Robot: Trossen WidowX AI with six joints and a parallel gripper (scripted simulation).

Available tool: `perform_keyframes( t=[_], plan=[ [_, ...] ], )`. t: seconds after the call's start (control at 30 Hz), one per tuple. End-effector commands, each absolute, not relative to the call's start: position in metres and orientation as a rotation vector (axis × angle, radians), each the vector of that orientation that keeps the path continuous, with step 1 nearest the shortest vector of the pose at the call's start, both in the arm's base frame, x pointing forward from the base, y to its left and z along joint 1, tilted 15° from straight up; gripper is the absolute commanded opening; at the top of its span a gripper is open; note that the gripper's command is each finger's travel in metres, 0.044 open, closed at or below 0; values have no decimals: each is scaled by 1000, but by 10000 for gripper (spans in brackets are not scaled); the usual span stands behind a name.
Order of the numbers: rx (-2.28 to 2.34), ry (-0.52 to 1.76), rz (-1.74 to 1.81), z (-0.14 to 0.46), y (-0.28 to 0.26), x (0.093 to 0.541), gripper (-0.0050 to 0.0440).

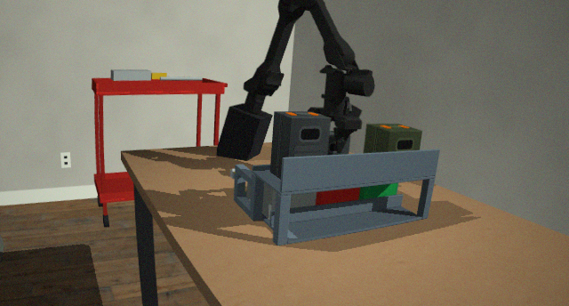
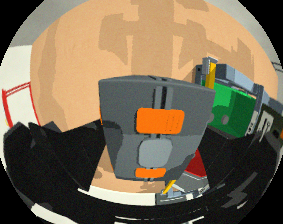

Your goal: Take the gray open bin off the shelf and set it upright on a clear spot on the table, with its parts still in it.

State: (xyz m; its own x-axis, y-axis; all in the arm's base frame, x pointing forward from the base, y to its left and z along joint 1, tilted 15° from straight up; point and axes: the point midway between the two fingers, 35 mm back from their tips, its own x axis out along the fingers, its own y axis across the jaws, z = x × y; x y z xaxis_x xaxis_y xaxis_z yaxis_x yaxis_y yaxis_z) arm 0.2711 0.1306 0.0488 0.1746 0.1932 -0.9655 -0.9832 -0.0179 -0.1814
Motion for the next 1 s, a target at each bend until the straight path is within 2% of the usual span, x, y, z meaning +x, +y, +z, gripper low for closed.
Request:
perform_keyframes(
  t=[0.0,0.63,0.97],
  plan=[
    [-1175,900,1175,55,132,274,425],
    [-1175,900,1175,55,132,274,425],
    [-1175,900,1175,74,128,270,425]
  ],
)
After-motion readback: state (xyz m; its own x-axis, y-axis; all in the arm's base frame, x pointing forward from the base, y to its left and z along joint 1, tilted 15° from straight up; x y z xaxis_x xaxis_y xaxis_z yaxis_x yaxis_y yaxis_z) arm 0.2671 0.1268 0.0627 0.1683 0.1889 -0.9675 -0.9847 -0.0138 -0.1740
